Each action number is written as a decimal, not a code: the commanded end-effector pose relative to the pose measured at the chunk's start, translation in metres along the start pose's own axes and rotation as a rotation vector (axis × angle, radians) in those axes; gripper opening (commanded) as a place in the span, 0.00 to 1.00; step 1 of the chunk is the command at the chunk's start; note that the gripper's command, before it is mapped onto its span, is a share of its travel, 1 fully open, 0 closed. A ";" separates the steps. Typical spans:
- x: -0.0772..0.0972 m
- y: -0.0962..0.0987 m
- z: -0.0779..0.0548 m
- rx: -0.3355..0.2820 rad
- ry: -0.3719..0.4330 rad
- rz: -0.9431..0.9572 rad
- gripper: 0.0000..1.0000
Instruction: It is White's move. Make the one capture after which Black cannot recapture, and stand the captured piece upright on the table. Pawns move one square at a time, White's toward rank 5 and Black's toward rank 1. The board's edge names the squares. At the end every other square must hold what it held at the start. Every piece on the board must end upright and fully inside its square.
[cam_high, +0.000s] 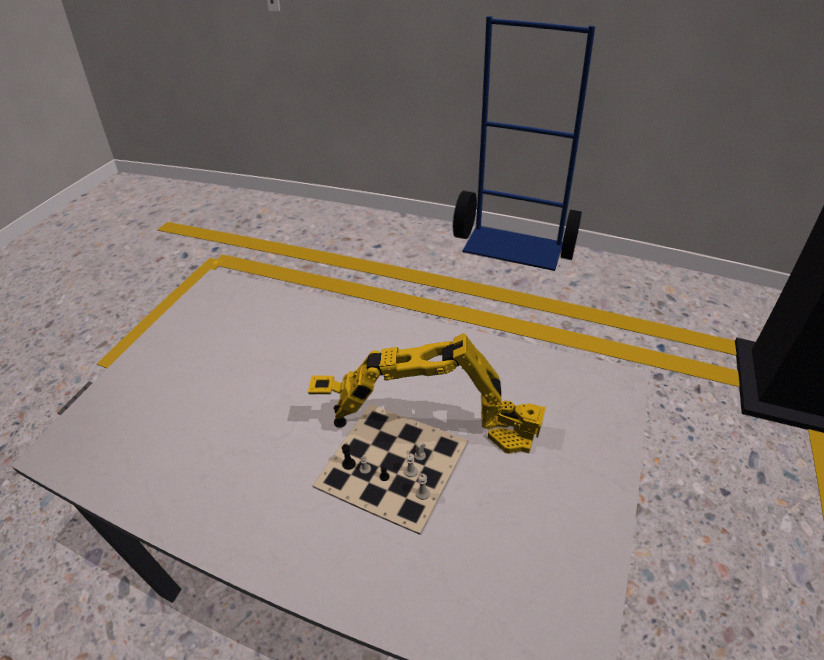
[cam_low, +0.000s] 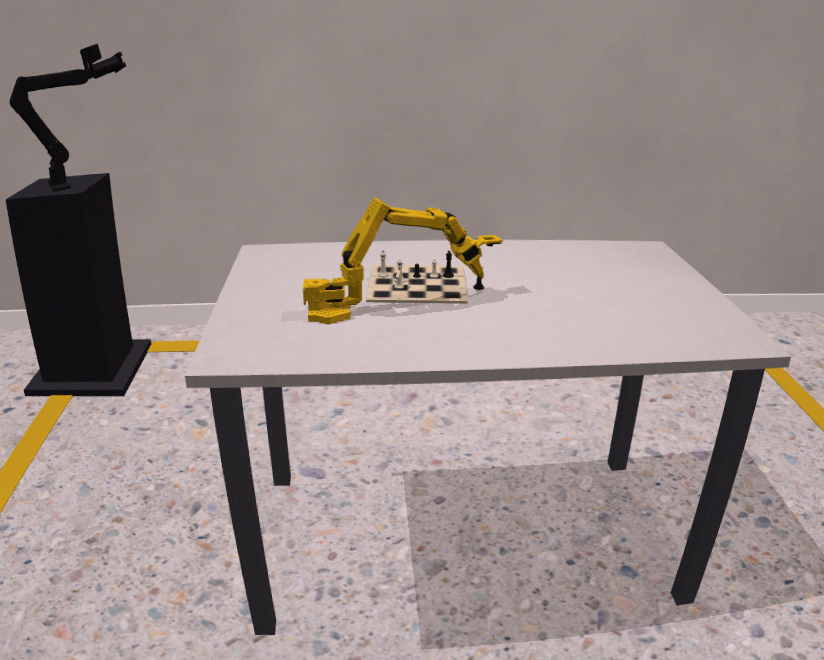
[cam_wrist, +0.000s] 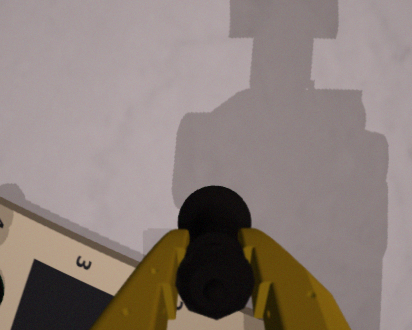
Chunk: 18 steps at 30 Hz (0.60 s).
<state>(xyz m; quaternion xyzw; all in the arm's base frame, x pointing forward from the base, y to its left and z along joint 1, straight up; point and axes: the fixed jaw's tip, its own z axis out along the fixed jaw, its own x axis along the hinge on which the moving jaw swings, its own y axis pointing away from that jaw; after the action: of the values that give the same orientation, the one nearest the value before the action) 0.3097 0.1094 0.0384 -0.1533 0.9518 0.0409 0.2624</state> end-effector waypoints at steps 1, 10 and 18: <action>-0.007 0.002 -0.007 -0.005 -0.022 -0.011 0.00; -0.008 0.002 -0.007 -0.005 -0.022 -0.011 0.00; -0.007 0.002 -0.005 -0.005 -0.022 -0.011 0.00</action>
<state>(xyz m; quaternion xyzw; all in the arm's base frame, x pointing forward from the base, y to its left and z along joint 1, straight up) 0.3118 0.1100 0.0438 -0.1531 0.9504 0.0417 0.2674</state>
